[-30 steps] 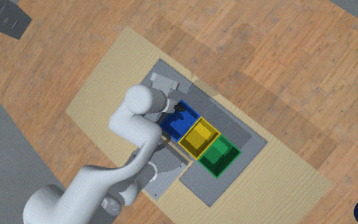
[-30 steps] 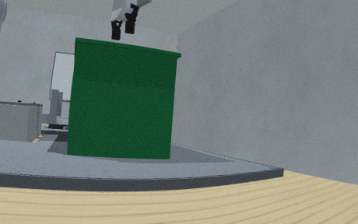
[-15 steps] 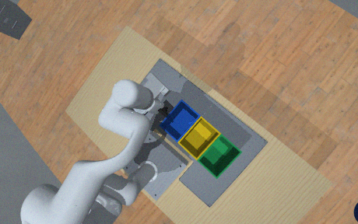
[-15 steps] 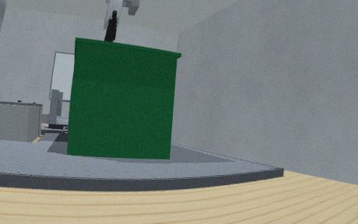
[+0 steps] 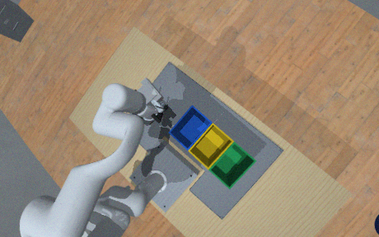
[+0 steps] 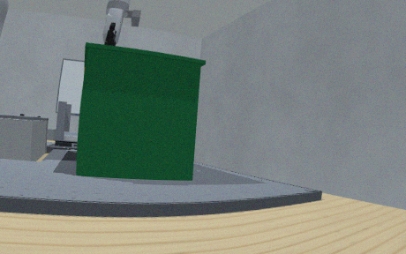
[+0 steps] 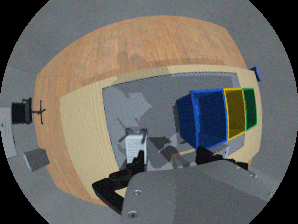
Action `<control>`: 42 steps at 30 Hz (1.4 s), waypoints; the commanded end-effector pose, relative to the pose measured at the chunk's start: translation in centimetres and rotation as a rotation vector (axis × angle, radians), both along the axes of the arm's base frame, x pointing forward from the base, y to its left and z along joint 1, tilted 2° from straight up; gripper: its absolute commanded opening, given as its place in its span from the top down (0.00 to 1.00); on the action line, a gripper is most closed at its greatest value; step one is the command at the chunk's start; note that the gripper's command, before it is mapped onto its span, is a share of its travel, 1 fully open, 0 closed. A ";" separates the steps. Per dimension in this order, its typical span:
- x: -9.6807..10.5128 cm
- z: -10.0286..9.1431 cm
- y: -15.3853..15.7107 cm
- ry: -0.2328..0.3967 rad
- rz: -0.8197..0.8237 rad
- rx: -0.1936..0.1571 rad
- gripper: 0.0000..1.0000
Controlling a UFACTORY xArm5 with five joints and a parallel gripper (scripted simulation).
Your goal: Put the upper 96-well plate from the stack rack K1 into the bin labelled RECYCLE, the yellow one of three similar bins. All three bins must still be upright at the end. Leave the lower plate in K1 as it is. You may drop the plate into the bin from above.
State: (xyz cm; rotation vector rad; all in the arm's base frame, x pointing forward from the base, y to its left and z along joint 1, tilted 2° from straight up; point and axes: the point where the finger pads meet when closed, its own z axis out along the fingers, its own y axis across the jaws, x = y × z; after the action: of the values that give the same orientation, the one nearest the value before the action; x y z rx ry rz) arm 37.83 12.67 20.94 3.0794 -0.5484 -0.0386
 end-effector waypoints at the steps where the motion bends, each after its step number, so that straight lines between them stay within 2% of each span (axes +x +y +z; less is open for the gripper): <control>1: -0.6 -0.5 1.9 -0.005 -0.001 0.000 0.00; 26: -5.0 -4.0 11.9 -0.006 -0.001 -0.006 0.00; 42: -5.1 -4.2 12.1 -0.006 -0.001 -0.006 0.00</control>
State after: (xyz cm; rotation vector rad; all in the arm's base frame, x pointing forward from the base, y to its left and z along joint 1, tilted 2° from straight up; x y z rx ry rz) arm 32.70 24.65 16.72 3.0713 -0.5489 -0.0310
